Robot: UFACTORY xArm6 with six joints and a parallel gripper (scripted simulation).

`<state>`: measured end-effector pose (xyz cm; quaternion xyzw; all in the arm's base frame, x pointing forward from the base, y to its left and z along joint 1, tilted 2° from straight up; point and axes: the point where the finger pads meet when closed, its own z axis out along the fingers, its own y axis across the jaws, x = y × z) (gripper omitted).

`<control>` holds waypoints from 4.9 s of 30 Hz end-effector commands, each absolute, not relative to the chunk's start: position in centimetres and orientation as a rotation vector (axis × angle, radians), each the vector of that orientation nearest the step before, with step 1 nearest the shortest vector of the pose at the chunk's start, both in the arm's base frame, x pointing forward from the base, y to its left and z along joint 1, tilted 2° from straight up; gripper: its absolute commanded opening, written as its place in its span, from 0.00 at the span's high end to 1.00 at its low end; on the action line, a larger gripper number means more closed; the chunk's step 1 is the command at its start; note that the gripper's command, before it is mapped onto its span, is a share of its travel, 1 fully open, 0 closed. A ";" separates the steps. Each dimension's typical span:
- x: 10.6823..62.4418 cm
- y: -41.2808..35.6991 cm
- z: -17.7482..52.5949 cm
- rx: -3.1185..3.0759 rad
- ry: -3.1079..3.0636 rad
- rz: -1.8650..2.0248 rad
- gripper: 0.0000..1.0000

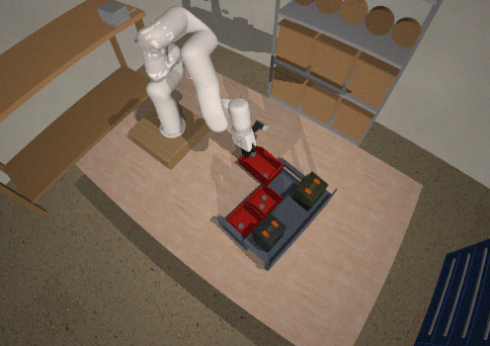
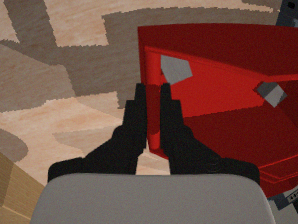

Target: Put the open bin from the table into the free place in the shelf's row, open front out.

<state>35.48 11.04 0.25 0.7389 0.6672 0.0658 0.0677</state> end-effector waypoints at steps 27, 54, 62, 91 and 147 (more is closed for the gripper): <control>35.6 11.1 0.4 2.288 2.067 0.099 1.00; 36.6 11.0 0.4 2.315 2.093 0.052 1.00; 36.6 11.0 0.4 2.315 2.093 0.052 1.00; 38.6 10.8 0.5 2.315 2.093 0.052 1.00; 41.5 10.5 0.6 2.315 2.092 0.053 1.00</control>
